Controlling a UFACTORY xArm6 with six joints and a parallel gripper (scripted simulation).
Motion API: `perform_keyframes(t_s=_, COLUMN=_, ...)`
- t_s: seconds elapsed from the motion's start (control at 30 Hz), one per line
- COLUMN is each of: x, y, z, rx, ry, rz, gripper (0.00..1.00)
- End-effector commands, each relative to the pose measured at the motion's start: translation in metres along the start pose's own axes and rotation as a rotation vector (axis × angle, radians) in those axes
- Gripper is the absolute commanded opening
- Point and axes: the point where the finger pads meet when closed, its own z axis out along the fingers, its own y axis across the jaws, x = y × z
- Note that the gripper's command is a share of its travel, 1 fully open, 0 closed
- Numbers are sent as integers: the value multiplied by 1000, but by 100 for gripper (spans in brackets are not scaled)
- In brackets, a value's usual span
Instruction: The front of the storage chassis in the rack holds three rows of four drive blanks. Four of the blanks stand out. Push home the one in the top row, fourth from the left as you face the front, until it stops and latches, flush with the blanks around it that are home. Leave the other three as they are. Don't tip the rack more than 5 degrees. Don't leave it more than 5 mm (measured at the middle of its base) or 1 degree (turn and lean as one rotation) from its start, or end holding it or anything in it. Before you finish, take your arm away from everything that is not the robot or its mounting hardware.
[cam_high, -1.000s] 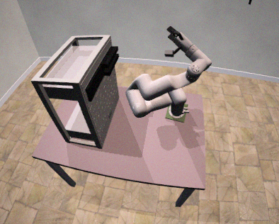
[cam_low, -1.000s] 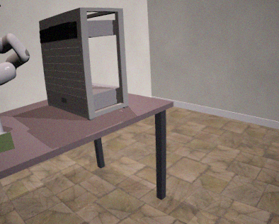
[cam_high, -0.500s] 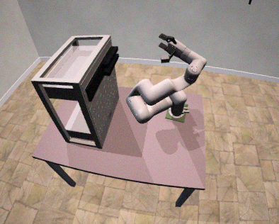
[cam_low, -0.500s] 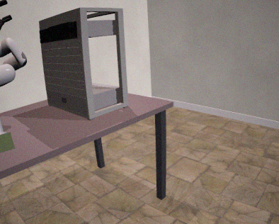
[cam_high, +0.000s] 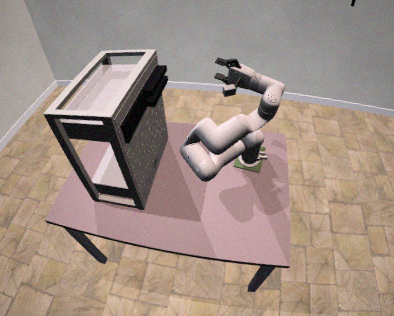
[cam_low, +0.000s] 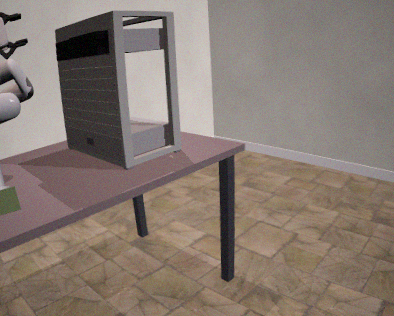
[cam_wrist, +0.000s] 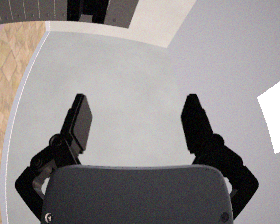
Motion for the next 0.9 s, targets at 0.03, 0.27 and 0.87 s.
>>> perform_keyframes(t_s=0.03, x=16, y=-19, z=9, rx=22, ry=77, rz=79, gripper=100)
perform_keyframes(t_s=0.27, x=29, y=-32, z=14, rx=43, ry=134, rz=138, gripper=100)
perform_keyframes(t_s=0.87, x=53, y=-55, z=20, rx=83, ry=232, rz=239, gripper=100)
